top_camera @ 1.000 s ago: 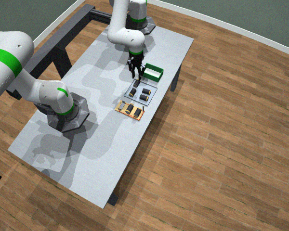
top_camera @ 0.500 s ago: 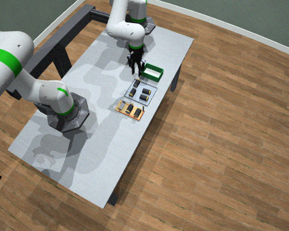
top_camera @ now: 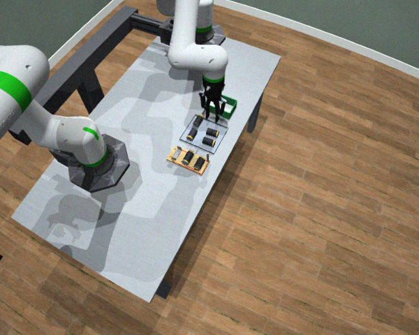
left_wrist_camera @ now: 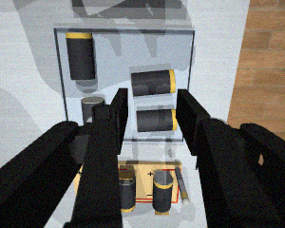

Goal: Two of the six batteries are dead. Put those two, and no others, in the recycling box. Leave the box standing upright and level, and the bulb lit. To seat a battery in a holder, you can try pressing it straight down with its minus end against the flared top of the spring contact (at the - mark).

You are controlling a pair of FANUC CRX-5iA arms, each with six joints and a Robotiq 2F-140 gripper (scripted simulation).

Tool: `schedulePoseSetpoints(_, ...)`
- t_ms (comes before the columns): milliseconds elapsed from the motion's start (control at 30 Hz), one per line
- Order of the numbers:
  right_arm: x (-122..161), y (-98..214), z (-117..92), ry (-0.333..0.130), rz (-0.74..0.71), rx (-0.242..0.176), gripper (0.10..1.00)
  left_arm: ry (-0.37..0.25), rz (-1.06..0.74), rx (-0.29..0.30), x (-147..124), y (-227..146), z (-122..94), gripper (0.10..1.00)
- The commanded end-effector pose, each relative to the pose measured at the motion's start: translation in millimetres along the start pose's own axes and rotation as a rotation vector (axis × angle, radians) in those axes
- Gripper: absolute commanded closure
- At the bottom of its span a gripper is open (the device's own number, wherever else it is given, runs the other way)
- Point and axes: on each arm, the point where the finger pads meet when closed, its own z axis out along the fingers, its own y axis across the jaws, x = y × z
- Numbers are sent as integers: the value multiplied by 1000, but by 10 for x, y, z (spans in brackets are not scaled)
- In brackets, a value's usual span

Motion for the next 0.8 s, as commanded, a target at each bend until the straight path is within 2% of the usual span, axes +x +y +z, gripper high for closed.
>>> schedulePoseSetpoints(0,2,2,-9,2,0,0,98,1,1,6,-48,69,-1,734)
schedulePoseSetpoints(400,2,2,-9,2,0,0,98,1,59,6,-48,69,-1,734)
schedulePoseSetpoints(567,2,2,-9,2,0,0,98,0,184,6,-48,69,-1,734)
schedulePoseSetpoints(767,2,2,-9,2,0,0,98,0,427,6,-48,69,-1,734)
